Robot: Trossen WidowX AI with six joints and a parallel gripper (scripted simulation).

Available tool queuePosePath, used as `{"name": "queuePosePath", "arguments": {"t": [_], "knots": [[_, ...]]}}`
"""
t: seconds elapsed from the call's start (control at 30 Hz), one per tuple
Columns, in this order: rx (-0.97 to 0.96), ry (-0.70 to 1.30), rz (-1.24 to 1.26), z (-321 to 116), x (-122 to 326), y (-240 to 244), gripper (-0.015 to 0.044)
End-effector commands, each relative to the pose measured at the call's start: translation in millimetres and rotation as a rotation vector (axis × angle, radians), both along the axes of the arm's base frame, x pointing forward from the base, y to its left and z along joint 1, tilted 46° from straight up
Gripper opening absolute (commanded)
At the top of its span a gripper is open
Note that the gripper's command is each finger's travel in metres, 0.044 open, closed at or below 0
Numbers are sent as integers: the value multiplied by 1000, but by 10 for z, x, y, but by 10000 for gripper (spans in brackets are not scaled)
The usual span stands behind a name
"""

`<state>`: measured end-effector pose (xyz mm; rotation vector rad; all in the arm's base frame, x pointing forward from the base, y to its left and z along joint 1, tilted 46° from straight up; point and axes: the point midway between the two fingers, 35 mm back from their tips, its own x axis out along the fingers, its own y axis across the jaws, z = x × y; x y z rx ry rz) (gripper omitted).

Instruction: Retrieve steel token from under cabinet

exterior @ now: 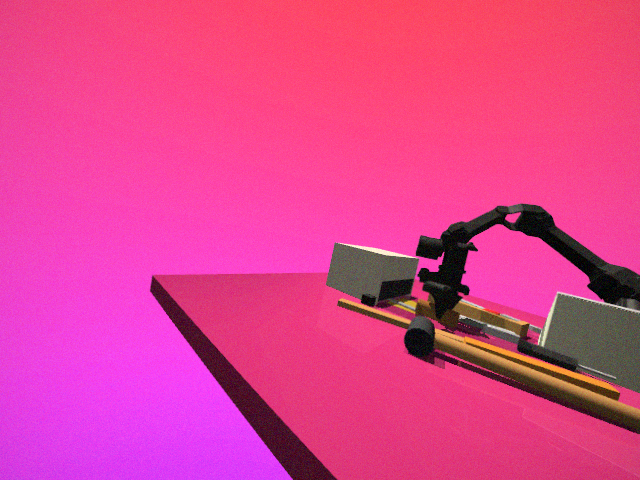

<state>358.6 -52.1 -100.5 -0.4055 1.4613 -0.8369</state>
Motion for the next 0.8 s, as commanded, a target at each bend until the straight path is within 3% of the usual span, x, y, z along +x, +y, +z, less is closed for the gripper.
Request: {"name": "queuePosePath", "arguments": {"t": [0.0, 0.77], "knots": [[2, -1, 3, -1, 63, -6, 0], [1, -2, 3, 29, 277, -60, 0]]}}
